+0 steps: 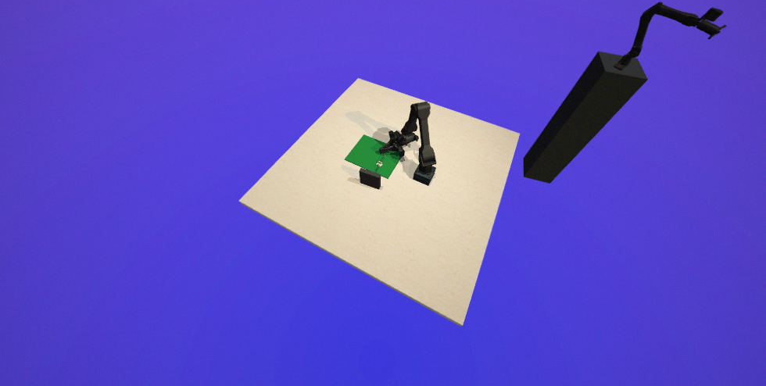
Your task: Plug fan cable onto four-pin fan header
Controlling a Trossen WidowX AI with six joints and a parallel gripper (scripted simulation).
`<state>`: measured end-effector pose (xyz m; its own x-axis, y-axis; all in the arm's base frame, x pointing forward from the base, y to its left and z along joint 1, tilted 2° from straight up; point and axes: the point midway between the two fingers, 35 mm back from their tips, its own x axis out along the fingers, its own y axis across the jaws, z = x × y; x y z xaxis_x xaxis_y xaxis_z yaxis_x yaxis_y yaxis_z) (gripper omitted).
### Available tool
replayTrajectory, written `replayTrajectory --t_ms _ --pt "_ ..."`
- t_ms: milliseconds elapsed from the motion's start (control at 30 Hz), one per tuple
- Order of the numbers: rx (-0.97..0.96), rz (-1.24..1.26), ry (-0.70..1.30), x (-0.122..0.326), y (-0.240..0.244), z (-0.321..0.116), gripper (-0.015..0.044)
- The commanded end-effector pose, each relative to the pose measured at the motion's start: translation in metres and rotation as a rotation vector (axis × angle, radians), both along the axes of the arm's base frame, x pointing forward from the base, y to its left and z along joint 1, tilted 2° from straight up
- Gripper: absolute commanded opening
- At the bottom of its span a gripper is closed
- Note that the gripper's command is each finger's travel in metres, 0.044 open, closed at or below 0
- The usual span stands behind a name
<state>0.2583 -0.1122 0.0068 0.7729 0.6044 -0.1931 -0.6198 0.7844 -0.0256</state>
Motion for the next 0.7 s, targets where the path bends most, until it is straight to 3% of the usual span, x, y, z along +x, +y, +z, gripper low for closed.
replayTrajectory --t_ms 0,667 --pt "-0.01 0.001 -0.003 0.001 -0.002 -0.004 0.0" --pt "0.0 0.0 0.0 0.001 -0.002 -0.014 0.0"
